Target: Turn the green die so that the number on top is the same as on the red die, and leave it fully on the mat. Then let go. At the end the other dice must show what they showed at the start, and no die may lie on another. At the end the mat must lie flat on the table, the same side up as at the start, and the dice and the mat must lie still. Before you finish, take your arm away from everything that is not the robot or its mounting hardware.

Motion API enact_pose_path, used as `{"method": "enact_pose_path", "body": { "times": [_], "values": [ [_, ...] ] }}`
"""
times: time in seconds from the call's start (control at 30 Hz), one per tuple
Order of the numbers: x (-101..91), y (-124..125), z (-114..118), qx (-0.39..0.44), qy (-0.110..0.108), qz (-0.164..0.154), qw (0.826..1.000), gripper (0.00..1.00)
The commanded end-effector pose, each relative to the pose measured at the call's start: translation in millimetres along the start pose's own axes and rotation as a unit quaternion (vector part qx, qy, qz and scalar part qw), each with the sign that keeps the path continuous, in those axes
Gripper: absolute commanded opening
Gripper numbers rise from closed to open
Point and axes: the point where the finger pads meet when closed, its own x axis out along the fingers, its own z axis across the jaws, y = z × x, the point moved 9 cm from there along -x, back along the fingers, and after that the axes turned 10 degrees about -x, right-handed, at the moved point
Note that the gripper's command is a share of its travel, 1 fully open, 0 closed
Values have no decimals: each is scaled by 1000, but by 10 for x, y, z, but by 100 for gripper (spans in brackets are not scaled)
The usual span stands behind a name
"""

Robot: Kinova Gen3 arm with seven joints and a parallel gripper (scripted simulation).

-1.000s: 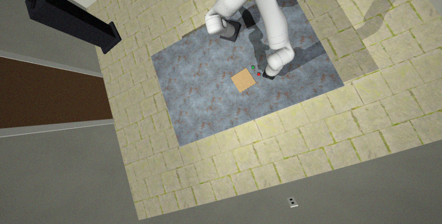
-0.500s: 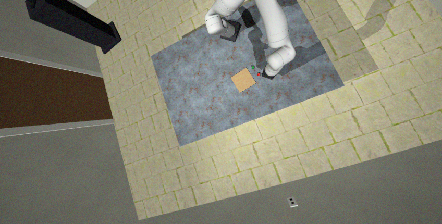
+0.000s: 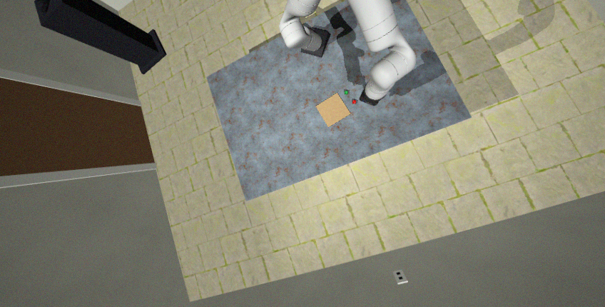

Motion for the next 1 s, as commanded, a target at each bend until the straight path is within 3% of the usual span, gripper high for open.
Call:
{"method": "enact_pose_path", "body": {
  "times": [0.0,0.53,0.73,0.97],
  "values": [
    [-174,61,64,-10,-14,0,1000,100],
    [-256,61,59,-10,-14,0,1000,100],
    [-256,102,-117,-40,-14,-2,999,100],
    [-147,335,-910,-187,-14,-4,982,100]
  ]
}}
